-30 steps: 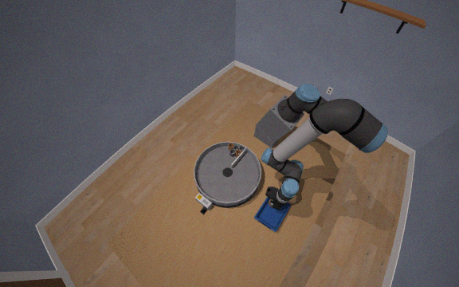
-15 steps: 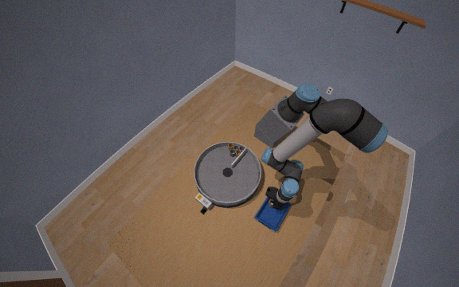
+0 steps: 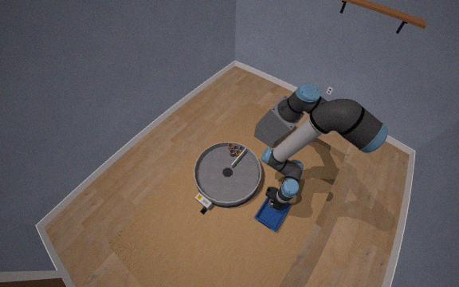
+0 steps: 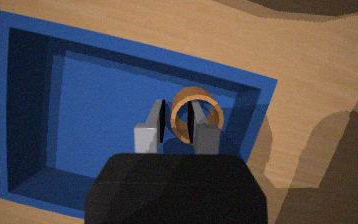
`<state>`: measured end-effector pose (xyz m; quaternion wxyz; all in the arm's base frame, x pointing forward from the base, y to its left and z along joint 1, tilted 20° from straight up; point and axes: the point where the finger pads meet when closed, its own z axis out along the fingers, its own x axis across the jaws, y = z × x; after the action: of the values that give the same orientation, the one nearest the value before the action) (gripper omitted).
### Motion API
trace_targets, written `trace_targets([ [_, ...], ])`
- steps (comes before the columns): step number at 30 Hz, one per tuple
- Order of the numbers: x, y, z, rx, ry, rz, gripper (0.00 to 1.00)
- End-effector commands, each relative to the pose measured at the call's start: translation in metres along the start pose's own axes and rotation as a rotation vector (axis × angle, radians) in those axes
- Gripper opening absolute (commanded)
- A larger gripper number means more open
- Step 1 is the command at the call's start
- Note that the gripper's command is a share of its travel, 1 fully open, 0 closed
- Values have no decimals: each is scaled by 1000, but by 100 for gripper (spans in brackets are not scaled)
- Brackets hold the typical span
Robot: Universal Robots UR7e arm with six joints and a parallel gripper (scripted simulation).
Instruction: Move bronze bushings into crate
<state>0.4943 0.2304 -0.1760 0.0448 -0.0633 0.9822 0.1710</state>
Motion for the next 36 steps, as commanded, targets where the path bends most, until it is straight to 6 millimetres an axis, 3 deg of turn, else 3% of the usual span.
trace_targets([
  [1,-1,0,-1,0,-1,0,47],
  [36,0,0,-5,0,-1,0,47],
])
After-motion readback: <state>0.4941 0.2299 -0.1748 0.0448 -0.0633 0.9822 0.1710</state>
